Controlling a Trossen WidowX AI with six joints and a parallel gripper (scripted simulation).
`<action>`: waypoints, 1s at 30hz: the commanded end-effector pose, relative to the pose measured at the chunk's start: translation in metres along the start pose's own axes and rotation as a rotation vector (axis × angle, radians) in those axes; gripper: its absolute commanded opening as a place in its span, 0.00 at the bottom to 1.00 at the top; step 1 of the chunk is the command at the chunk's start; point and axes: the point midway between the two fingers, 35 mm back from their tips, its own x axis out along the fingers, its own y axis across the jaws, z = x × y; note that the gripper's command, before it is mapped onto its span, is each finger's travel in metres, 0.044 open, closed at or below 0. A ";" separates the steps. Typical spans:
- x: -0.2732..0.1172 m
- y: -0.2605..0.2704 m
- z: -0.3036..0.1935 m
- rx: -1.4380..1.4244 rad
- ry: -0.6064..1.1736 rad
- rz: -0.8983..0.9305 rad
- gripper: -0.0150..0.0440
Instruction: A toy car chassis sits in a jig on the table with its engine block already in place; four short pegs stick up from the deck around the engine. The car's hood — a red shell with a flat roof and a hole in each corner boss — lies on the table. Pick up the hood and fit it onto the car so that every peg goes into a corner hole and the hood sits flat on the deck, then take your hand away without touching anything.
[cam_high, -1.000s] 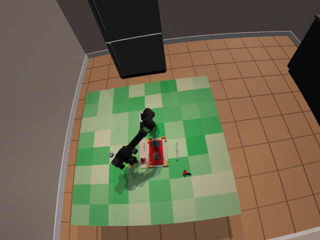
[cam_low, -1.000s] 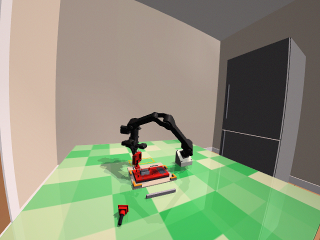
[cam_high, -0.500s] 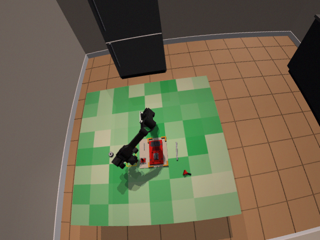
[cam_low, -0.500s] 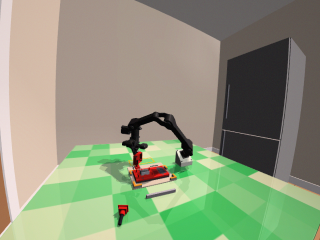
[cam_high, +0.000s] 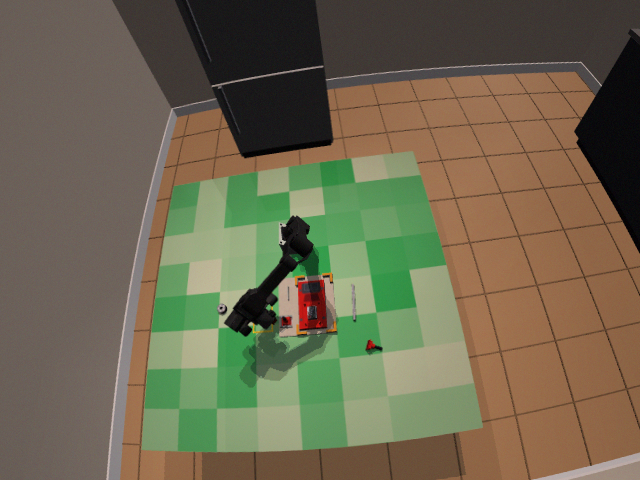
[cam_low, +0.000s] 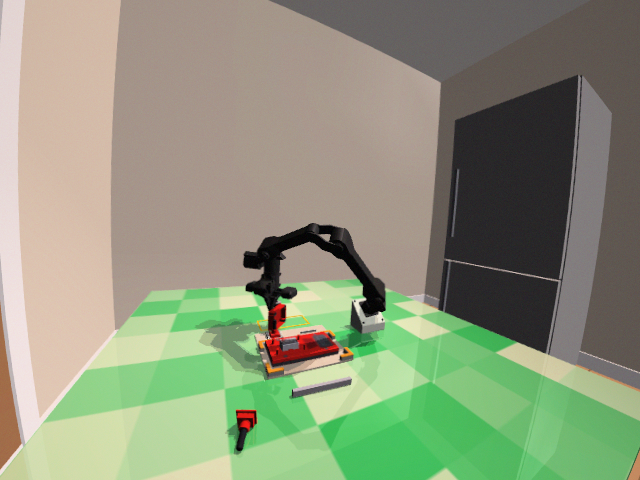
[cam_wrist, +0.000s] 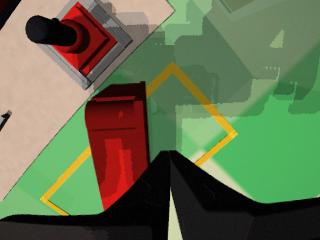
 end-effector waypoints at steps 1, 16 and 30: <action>0.001 0.003 0.000 0.006 -0.004 0.003 0.25; 0.002 0.009 0.000 0.006 -0.004 0.004 0.25; 0.002 0.015 -0.001 0.007 -0.004 0.004 0.25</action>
